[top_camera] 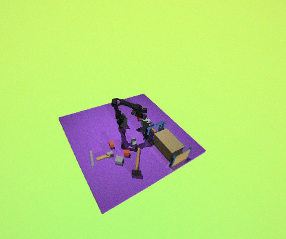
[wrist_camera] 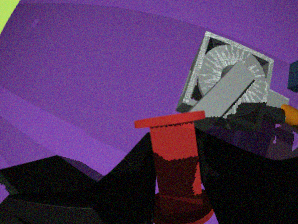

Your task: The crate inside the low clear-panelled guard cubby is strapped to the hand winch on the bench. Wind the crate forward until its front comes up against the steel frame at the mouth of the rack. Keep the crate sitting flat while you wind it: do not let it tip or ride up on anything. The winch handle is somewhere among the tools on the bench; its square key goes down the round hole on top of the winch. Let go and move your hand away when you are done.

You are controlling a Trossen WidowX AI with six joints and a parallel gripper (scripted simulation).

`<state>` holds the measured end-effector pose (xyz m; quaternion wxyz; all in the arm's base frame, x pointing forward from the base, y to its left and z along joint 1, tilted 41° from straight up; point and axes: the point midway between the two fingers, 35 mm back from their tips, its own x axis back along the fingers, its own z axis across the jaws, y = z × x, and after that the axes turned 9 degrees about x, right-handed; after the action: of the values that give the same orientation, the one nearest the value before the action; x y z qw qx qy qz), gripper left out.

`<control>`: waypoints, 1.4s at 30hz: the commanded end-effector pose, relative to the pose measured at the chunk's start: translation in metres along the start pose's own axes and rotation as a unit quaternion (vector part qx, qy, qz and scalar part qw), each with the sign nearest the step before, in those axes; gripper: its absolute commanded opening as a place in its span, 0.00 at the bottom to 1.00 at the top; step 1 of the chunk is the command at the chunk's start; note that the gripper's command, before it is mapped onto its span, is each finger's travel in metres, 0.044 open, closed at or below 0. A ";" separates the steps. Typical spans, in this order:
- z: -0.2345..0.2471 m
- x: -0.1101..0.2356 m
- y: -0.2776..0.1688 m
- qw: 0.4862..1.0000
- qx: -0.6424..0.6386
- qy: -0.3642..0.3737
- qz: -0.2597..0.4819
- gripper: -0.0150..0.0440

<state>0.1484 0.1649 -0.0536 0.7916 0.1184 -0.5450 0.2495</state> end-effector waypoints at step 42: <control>-0.056 0.016 -0.045 1.000 -0.014 -0.015 0.022 0.25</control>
<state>0.2006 0.1564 -0.0513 0.7931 0.1061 -0.5433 0.2540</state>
